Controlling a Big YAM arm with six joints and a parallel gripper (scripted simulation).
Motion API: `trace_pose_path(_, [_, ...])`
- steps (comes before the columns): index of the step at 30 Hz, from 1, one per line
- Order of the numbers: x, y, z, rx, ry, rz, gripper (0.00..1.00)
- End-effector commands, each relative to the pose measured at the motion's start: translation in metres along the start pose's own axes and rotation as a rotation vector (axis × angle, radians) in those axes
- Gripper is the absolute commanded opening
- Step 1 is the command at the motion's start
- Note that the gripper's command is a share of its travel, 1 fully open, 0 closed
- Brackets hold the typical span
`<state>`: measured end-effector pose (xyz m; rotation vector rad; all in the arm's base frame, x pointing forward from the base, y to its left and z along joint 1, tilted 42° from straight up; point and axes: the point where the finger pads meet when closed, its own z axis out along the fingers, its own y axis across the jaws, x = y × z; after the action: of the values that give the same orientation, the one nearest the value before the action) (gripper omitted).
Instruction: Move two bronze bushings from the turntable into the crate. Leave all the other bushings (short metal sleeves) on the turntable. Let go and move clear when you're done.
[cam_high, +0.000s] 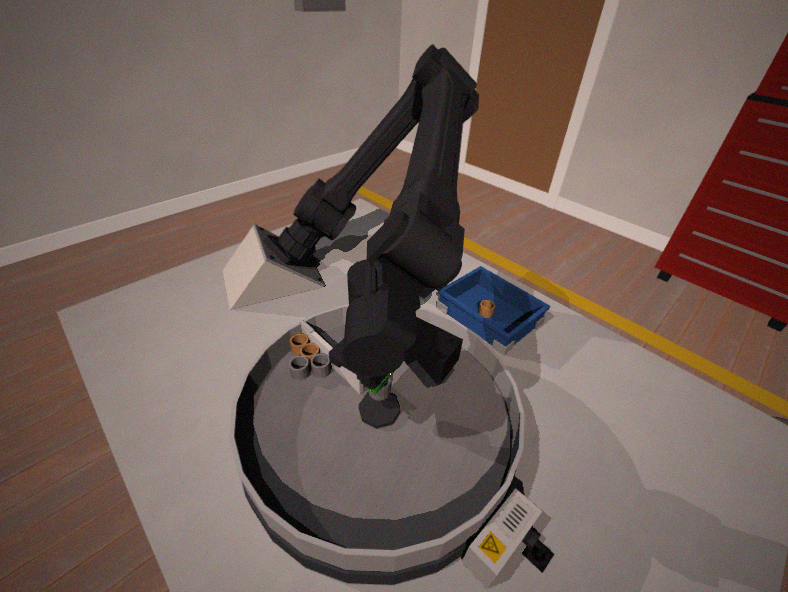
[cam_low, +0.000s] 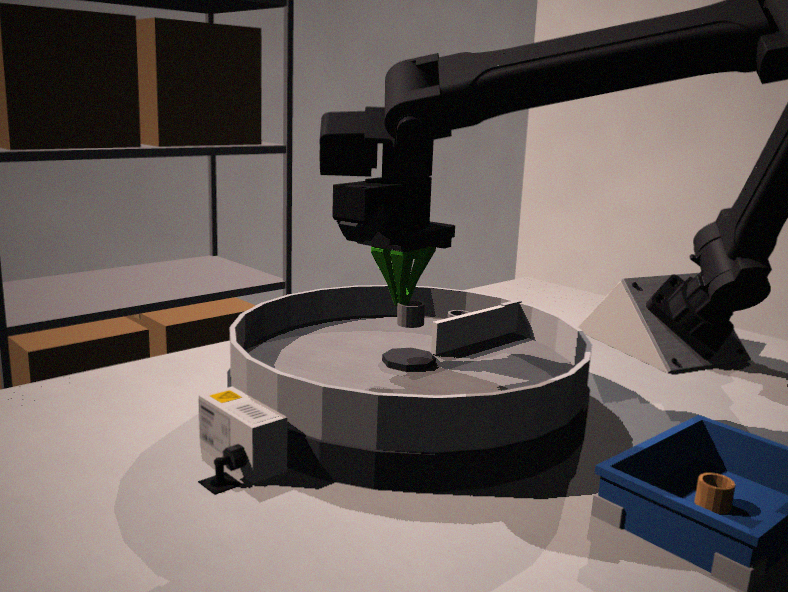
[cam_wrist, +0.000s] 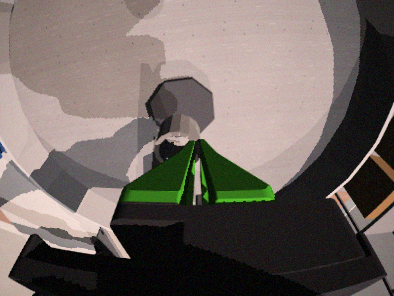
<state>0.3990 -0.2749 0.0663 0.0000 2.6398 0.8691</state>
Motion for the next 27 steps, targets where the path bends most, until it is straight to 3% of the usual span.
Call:
trace_pose_path(1, [0.002, -0.003, -0.017, 0.028, -0.030, 0.012, 0.00])
trace_pose_path(15, [0.001, -0.003, -0.016, 0.029, -0.031, 0.011, 0.00])
trace_pose_path(27, [-0.005, 0.004, 0.008, 0.012, -0.010, -0.008, 0.00])
